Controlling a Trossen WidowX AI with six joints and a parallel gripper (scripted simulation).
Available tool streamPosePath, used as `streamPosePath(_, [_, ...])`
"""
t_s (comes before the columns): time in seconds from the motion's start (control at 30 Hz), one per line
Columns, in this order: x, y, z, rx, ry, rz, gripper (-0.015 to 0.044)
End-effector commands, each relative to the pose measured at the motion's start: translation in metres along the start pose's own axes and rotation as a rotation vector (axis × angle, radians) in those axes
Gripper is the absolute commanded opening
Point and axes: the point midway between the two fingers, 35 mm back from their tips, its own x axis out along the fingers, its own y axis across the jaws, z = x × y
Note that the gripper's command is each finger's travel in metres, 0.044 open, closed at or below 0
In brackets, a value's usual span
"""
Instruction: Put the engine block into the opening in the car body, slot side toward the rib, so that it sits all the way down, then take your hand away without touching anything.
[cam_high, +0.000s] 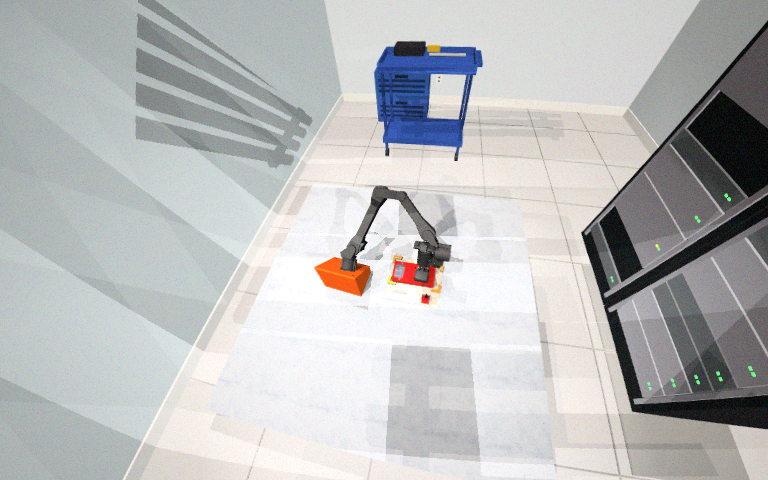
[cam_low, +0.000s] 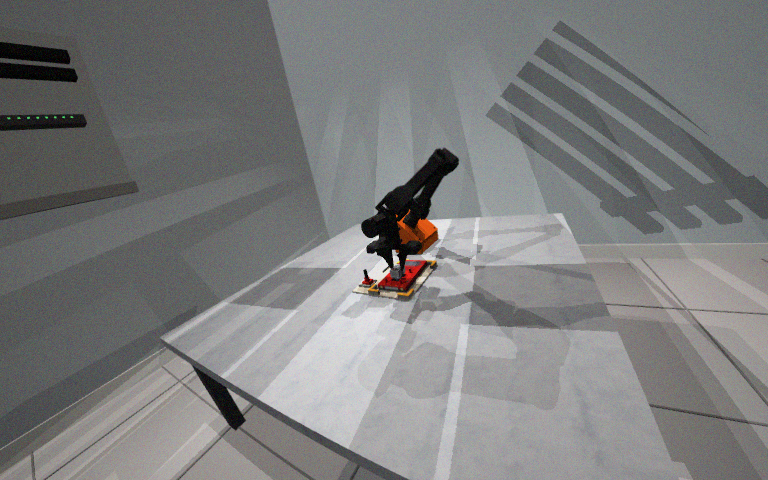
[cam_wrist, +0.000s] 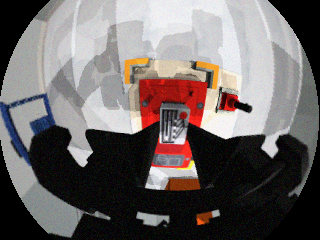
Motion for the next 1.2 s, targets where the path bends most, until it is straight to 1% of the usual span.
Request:
streamPosePath(0.0, [0.0013, 0.0000, -0.0002, 0.005, 0.001, 0.003, 0.0160])
streamPosePath(1.17, [0.0056, -0.0001, -0.0002, 0.005, 0.001, 0.003, 0.0160])
